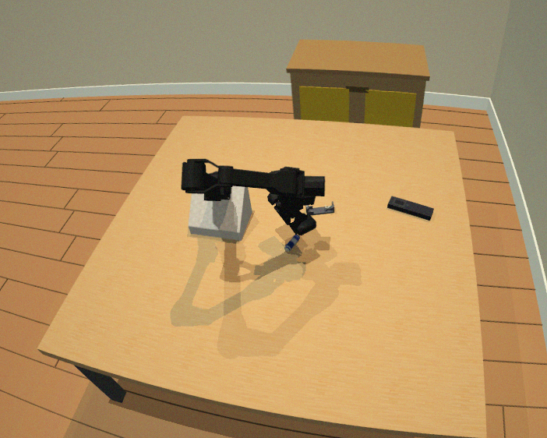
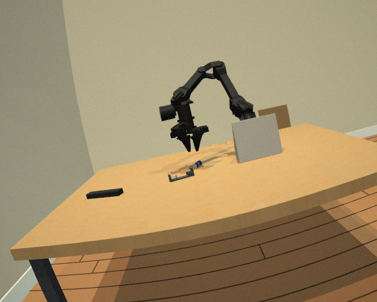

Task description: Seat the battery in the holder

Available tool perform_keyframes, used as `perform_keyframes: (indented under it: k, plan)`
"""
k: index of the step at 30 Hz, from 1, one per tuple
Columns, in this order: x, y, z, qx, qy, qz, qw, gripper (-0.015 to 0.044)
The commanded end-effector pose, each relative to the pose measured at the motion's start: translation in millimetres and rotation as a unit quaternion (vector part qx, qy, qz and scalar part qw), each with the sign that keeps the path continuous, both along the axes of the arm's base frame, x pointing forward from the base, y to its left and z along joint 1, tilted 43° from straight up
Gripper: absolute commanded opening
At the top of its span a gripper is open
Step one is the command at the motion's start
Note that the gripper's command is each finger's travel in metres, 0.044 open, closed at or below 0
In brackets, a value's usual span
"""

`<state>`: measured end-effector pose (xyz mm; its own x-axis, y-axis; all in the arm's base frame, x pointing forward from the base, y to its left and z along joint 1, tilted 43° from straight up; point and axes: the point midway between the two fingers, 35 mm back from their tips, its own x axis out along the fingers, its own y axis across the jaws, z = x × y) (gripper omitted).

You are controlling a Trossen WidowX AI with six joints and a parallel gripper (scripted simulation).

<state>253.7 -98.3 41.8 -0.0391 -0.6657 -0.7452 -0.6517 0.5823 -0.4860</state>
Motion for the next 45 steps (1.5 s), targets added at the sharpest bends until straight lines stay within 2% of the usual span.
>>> perform_keyframes:
  k: [1,13,45]
  plan:
    - [-6,-16,-8,0.000,0.142,0.157,0.977,0.0225]
    - [-6,-17,-9,0.000,0.142,0.157,0.977,0.0225]
    - [-8,-50,-44,-0.002,0.142,0.157,0.977,0.0225]
